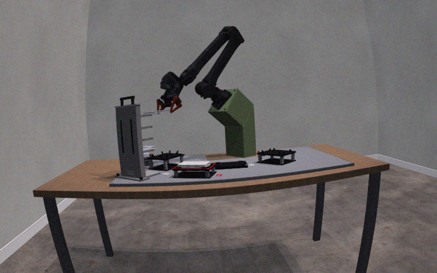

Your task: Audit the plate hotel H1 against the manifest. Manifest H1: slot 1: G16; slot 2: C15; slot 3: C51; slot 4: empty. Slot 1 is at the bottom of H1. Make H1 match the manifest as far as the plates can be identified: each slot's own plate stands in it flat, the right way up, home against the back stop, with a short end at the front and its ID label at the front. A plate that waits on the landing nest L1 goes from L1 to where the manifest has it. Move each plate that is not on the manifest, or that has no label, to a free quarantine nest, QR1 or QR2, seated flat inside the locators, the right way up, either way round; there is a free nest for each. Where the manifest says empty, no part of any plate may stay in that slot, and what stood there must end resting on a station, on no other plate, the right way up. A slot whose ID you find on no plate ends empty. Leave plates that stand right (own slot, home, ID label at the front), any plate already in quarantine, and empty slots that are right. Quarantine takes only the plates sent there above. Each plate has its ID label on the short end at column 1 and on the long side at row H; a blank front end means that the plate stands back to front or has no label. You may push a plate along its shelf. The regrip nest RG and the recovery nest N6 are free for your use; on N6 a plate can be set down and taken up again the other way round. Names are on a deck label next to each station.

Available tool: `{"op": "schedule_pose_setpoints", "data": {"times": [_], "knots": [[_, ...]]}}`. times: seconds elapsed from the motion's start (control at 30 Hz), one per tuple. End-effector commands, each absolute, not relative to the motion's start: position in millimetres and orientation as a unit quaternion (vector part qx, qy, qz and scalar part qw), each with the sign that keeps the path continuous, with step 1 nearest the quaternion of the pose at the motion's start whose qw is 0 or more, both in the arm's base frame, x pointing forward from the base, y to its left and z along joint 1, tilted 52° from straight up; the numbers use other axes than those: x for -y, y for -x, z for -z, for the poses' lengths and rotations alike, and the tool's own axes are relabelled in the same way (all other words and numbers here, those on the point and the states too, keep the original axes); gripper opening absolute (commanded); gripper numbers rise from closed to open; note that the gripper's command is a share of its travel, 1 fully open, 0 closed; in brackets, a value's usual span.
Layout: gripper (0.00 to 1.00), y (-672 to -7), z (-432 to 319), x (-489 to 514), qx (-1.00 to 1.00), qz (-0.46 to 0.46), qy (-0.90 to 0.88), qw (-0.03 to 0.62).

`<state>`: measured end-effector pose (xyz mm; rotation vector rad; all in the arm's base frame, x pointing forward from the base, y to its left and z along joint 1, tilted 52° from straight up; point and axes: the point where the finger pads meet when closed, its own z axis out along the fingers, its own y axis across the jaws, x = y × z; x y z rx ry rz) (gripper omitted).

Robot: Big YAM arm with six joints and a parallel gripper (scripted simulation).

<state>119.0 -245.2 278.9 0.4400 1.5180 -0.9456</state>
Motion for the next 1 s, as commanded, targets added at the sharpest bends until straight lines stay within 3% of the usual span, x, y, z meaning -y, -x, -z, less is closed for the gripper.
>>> {"op": "schedule_pose_setpoints", "data": {"times": [0.0,0.97], "knots": [[0.86,-111.9,-281.3,243.1,-0.649,0.415,-0.198,0.607],[0.86,-114.2,-263.2,253.3,-0.647,0.418,-0.183,0.61]]}}
